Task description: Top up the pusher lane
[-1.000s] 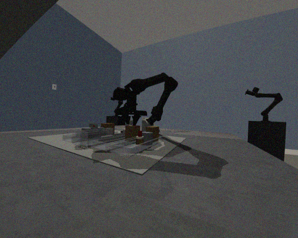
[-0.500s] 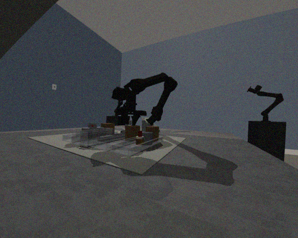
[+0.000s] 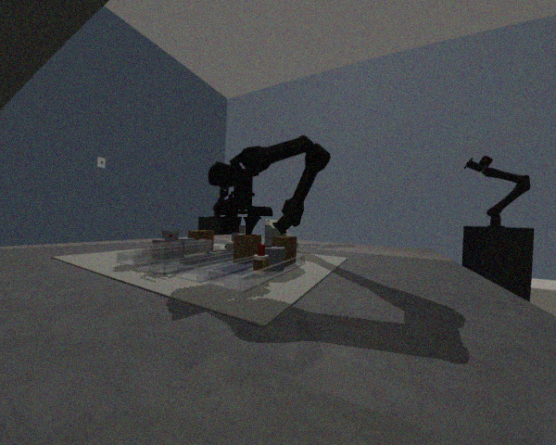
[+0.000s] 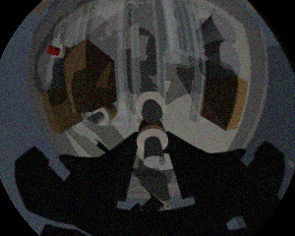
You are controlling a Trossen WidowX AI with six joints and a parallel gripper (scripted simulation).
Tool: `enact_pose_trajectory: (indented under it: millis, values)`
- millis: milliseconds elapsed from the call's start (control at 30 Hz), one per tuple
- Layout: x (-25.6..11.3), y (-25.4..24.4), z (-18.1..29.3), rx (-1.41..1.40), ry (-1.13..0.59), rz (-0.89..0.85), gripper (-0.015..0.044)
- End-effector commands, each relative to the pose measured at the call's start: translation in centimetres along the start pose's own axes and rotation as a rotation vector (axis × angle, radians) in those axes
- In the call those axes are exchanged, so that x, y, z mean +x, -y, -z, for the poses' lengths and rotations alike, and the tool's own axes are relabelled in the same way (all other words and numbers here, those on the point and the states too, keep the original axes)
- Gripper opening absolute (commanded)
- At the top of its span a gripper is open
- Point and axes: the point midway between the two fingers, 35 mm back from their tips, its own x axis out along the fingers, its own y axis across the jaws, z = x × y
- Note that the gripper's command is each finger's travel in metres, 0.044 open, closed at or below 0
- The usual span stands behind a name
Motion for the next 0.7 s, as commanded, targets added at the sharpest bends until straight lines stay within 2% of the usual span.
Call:
enact_pose_trajectory:
  millis: [0,667]
  values:
    - [-0.3,-0.15,-0.8,-0.013,0.02,-0.002,0.0]
    - [-0.45,-0.25,-1.61,-0.013,0.021,-0.002,0.0]
